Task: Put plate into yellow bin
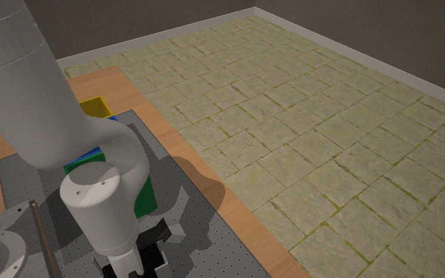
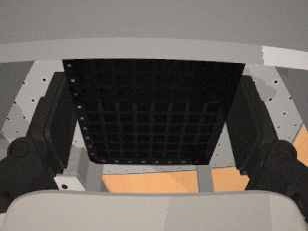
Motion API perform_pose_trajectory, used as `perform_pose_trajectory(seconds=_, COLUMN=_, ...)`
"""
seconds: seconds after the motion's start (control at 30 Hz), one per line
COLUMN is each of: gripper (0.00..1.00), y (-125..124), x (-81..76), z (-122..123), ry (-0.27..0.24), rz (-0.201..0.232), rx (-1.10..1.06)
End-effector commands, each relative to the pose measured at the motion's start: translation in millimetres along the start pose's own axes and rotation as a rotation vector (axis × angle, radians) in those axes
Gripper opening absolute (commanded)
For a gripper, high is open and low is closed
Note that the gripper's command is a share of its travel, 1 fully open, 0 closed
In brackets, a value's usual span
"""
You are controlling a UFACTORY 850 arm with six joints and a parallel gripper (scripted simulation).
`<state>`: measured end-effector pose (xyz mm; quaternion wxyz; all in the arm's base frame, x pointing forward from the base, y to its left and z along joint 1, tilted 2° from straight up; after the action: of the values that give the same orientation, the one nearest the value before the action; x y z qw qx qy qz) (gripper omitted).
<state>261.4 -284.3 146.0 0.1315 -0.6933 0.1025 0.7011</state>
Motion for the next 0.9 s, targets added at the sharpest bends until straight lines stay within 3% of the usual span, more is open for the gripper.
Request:
perform_pose_trajectory(seconds=0.0, gripper=0.0, y=0.1, x=-7.2, z=-0.8, ry=0.0, rz=0.002, rx=0.0)
perform_pose_trajectory(seconds=0.87, gripper=0.0, y=0.0, x=-47.3, z=-0.9, ry=0.0, rz=0.002, rx=0.0)
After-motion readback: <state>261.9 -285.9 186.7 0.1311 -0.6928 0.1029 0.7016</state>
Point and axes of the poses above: the point where the finger pads meet when closed, its own x axis out along the fingers, its own y axis across the jaws, z = x × y, the point moved 10 cm from there along -x, back along the fingers, and after that the axes turned 5 degrees about x, right-handed, at the moved point
